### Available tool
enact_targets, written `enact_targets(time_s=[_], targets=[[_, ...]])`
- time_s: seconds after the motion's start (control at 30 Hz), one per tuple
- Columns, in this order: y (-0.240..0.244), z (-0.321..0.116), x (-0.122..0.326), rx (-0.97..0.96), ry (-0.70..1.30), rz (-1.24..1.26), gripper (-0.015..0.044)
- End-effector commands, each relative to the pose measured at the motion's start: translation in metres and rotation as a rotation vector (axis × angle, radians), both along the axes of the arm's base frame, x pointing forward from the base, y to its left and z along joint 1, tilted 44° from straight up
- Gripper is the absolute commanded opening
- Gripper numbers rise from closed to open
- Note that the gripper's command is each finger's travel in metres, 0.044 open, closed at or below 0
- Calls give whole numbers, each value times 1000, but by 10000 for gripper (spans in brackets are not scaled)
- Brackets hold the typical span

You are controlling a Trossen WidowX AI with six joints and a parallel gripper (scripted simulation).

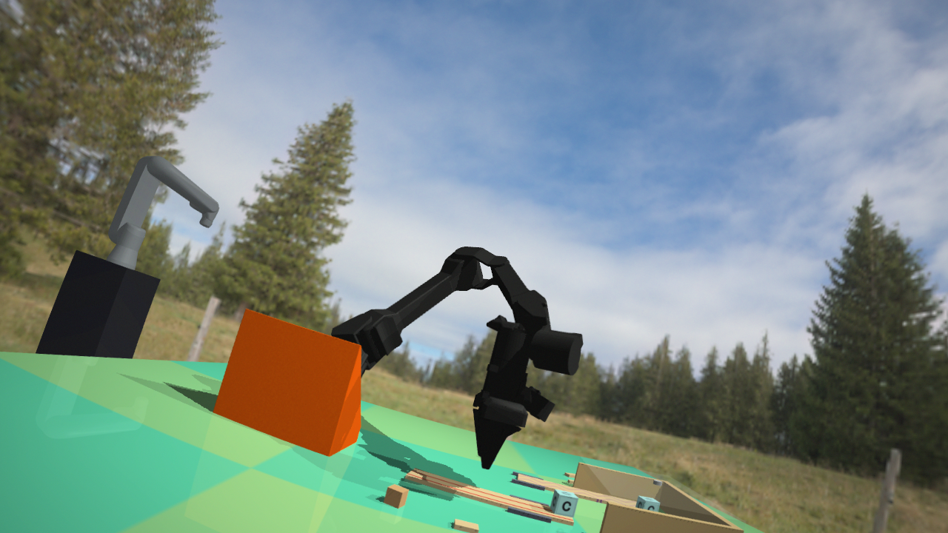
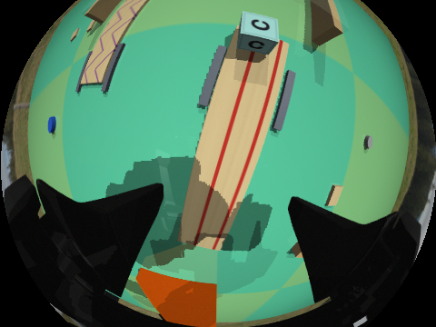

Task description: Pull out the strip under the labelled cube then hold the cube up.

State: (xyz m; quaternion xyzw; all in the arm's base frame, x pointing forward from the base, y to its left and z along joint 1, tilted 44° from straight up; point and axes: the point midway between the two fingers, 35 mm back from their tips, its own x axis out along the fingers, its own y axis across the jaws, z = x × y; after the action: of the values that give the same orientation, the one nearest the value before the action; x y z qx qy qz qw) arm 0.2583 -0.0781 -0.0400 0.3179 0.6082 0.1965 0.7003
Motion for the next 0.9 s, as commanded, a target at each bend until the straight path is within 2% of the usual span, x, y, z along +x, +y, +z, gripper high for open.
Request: enact_targets(time_s=[0.0,0.87], targets=[[-5,1,15,5,-1,-1,440],[-41,9,107,3,-6,-1,440]])
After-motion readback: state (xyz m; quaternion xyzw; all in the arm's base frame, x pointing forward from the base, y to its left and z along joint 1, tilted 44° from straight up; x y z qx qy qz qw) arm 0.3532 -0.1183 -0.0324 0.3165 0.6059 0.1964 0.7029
